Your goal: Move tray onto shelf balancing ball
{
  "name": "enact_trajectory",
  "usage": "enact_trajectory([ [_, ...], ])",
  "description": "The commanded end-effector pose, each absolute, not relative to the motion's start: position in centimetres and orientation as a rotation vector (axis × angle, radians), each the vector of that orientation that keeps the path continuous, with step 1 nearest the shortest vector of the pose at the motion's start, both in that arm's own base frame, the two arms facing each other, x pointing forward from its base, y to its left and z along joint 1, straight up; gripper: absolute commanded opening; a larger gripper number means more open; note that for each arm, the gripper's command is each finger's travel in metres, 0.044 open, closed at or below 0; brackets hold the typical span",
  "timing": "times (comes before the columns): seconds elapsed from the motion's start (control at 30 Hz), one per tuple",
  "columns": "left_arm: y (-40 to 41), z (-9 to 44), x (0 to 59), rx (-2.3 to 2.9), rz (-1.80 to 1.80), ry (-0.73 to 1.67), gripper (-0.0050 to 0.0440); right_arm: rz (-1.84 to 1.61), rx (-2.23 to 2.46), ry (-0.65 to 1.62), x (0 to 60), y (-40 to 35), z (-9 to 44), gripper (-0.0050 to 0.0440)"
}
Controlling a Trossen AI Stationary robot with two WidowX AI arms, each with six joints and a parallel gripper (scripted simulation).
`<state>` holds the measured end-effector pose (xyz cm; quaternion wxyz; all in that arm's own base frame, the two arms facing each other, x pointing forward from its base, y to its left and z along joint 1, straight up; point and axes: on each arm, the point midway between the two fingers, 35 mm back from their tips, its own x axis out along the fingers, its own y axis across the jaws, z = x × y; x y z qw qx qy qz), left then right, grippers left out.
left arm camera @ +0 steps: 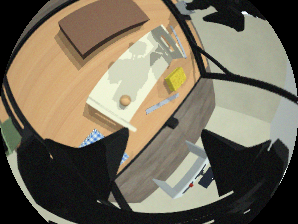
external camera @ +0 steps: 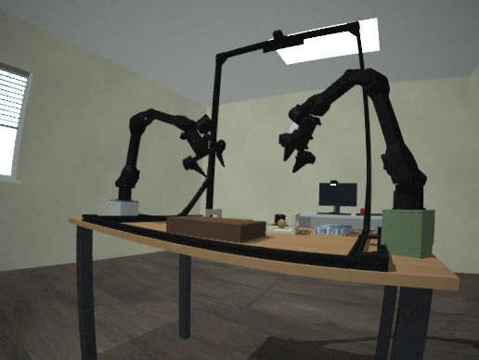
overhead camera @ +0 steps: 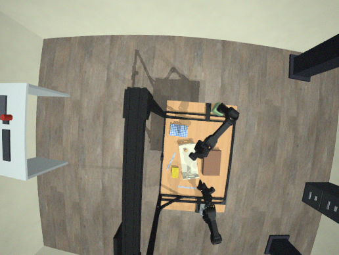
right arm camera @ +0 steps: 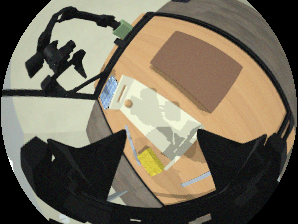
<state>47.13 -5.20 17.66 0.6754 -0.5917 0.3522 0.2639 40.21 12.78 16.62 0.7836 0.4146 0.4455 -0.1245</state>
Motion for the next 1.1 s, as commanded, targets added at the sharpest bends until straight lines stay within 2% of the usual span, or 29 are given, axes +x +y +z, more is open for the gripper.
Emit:
enact_trajectory([
  [0.0,-6.1,15.3,48.4,-1.443,0.774,0.865,0.04,-0.391,0.949,1.082,40.3,14.6,14.2,0.04],
  [0.43,-7.5,9.6,48.4,-1.602,1.197,0.913,0.04,-0.672,1.022,1.235,39.1,17.5,9.8,0.04],
  [0.73,-8.5,4.8,47.8,-1.679,1.583,0.845,0.04,-0.955,1.037,1.305,37.4,19.7,6.3,0.04],
  [1.07,-8.8,3.6,47.5,-1.688,1.686,0.81,0.04,-1.032,1.034,1.312,36.9,20.2,5.4,0.04],
])
